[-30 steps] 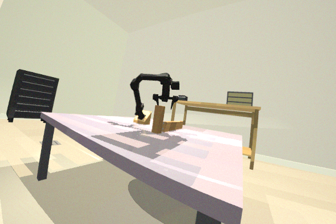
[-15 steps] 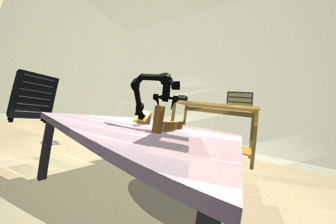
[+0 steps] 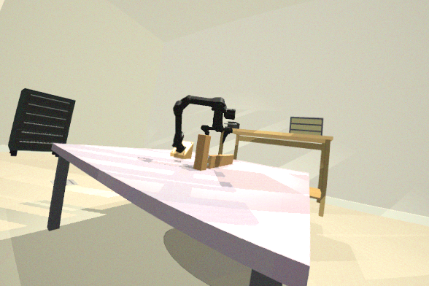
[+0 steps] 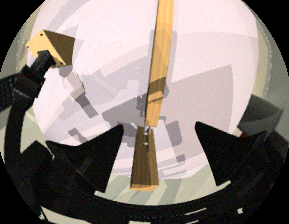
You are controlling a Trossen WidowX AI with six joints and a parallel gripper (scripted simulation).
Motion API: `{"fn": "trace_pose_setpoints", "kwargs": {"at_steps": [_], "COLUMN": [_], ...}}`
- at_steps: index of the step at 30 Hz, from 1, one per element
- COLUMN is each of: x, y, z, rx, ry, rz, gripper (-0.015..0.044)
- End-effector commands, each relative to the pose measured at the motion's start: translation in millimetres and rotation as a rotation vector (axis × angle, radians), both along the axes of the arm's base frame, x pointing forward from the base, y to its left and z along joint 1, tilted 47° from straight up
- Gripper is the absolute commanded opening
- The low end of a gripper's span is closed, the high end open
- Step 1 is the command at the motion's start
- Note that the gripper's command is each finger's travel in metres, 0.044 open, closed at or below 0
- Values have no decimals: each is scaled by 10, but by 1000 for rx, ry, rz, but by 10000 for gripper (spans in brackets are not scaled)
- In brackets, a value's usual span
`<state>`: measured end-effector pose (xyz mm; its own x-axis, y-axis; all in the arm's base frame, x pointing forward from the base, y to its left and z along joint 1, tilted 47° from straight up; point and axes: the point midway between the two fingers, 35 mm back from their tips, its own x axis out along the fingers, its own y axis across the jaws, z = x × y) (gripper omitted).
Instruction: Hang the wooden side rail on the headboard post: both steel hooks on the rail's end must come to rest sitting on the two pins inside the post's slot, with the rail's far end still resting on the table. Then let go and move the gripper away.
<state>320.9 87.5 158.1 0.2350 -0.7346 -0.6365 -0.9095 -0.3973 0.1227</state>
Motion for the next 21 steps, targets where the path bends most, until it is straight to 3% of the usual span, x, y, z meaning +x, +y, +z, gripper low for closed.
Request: {"fn": "trace_pose_setpoints", "kwargs": {"at_steps": [1,21], "x": [-25,36], "y": [156,-105], "z": [-280,-545], "rx": [80,83], "ry": [-68,-72], "rz": [-151,-158], "gripper": [440,440]}}
